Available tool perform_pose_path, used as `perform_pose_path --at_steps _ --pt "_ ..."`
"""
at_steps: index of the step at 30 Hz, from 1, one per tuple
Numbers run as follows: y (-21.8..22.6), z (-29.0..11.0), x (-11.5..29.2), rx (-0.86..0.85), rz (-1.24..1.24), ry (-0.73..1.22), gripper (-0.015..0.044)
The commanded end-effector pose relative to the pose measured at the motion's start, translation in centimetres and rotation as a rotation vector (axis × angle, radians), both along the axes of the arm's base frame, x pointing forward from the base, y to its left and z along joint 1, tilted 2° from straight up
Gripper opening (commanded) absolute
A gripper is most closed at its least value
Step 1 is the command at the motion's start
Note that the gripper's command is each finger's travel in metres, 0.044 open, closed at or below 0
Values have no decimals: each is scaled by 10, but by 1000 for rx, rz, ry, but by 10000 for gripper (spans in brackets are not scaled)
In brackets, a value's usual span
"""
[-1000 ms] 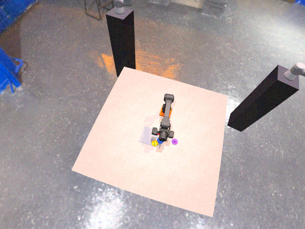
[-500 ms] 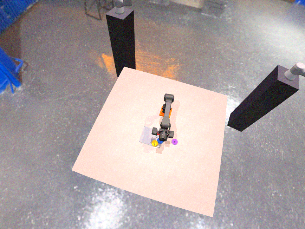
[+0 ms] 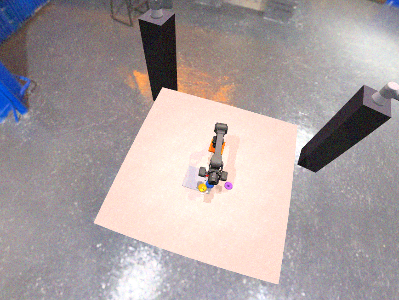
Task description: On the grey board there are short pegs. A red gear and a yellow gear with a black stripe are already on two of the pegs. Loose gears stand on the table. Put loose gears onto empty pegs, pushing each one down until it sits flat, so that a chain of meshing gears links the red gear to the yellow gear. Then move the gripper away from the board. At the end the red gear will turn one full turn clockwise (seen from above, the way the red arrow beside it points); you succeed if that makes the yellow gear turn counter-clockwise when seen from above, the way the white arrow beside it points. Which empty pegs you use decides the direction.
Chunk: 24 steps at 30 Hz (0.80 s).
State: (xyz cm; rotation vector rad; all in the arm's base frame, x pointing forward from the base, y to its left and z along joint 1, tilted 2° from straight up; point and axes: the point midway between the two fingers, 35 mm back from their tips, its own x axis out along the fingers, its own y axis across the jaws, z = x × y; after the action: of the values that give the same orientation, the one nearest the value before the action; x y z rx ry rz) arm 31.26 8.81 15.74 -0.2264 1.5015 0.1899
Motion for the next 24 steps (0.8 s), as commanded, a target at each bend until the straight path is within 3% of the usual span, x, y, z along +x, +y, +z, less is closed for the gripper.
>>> perform_pose_path --at_steps 1,7,10,18,24 --pt "0 0 0 0 -5 2 440" --pt "3 0 -1 0 -4 2 440" --pt "37 5 -14 5 -1 2 440" --pt "138 21 -88 17 2 10 440" --pt "184 31 -155 18 -4 18 440"
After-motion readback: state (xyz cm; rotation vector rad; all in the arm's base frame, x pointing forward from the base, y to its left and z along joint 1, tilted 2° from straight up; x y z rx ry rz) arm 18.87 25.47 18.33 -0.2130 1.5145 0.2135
